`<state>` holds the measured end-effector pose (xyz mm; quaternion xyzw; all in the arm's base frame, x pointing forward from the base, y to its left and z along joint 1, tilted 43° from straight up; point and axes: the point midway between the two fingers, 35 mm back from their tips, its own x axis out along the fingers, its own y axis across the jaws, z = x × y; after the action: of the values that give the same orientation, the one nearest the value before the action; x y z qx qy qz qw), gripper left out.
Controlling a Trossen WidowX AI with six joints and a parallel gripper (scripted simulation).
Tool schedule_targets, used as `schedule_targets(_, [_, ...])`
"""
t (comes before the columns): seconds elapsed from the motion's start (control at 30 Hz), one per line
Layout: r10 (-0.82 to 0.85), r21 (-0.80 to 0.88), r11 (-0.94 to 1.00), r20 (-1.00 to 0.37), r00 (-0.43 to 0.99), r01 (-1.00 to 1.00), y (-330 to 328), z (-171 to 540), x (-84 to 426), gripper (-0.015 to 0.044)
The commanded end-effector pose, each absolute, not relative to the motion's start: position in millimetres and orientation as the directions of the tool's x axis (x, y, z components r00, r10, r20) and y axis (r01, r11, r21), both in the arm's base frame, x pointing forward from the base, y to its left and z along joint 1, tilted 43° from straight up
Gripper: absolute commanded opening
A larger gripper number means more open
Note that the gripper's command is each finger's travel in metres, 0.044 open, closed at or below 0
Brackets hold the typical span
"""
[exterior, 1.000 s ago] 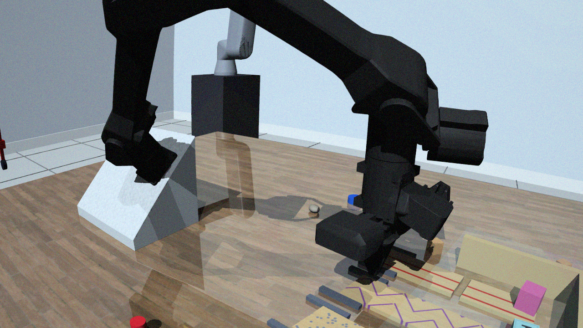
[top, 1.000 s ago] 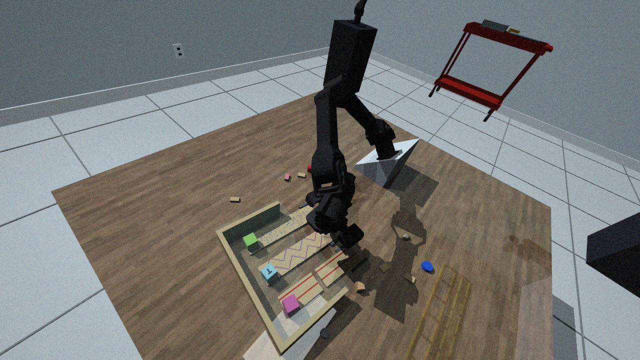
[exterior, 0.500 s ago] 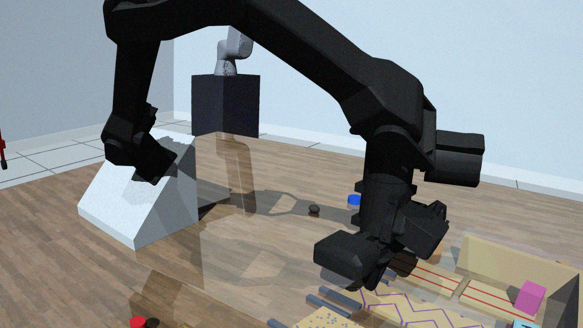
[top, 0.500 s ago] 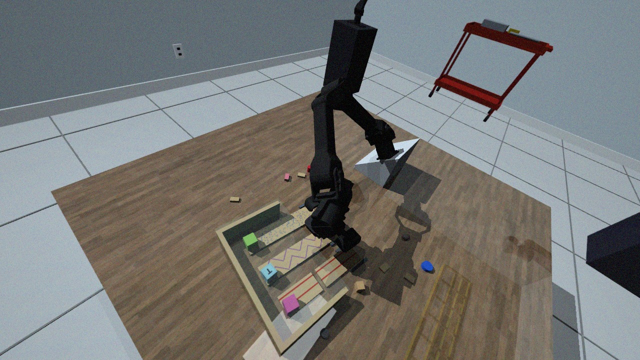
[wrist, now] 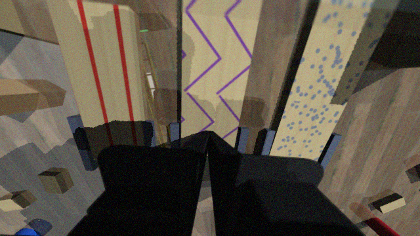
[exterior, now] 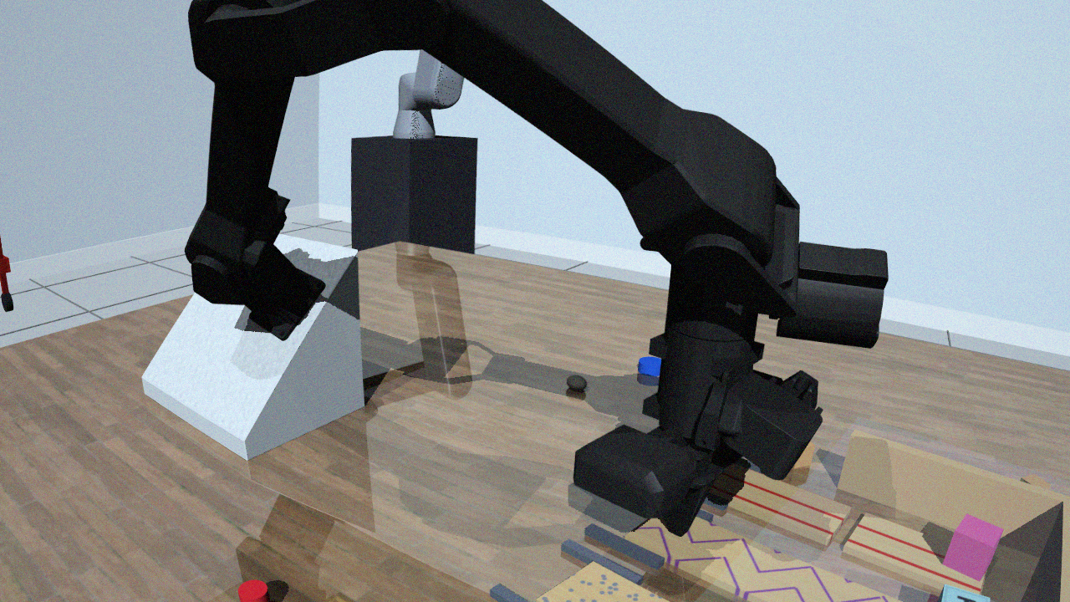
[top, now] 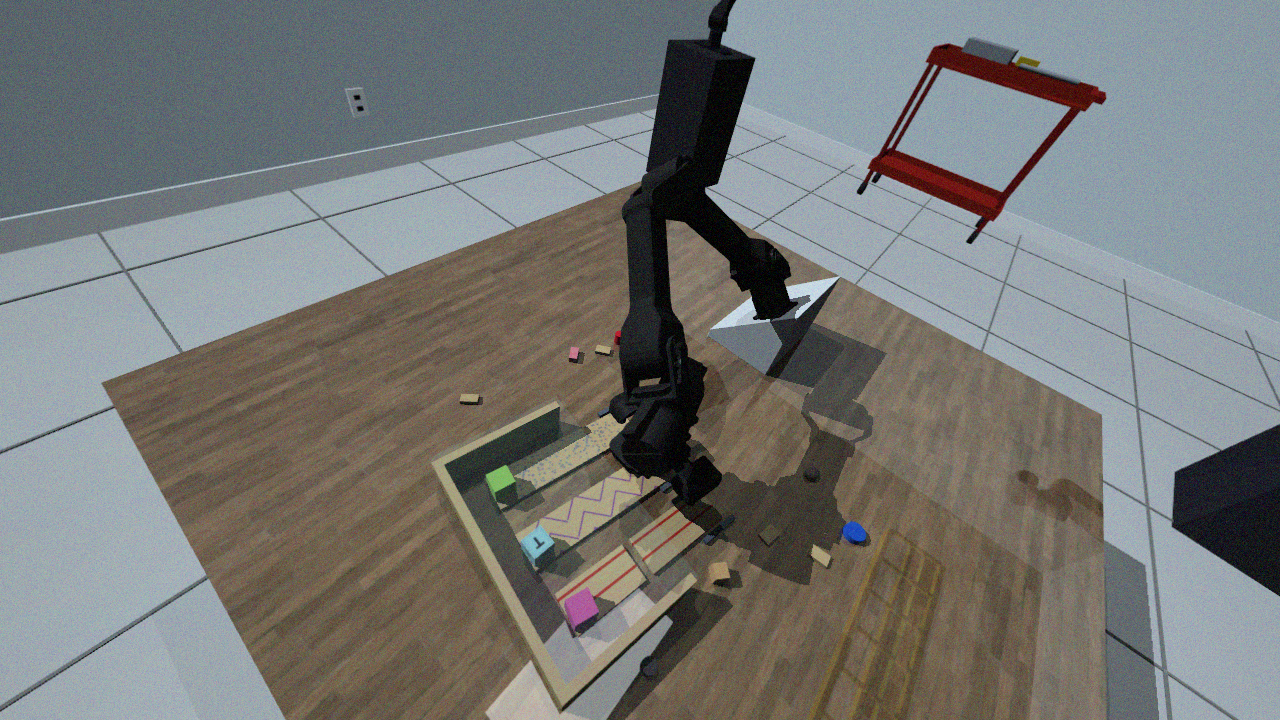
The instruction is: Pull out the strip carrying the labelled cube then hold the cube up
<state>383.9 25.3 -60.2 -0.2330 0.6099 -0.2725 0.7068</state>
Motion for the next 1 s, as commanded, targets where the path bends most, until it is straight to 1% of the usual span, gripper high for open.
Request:
schedule_targets(0.0, [-0.672, -0.664, 0.741, -0.733, 0.11, 0.099, 24.6, -60.2, 384.3, 0.0])
schedule_targets(0.97, [-0.672, -0.664, 0.741, -0.732, 0.11, 0.099, 23.0, -62.4, 385.4, 0.0])
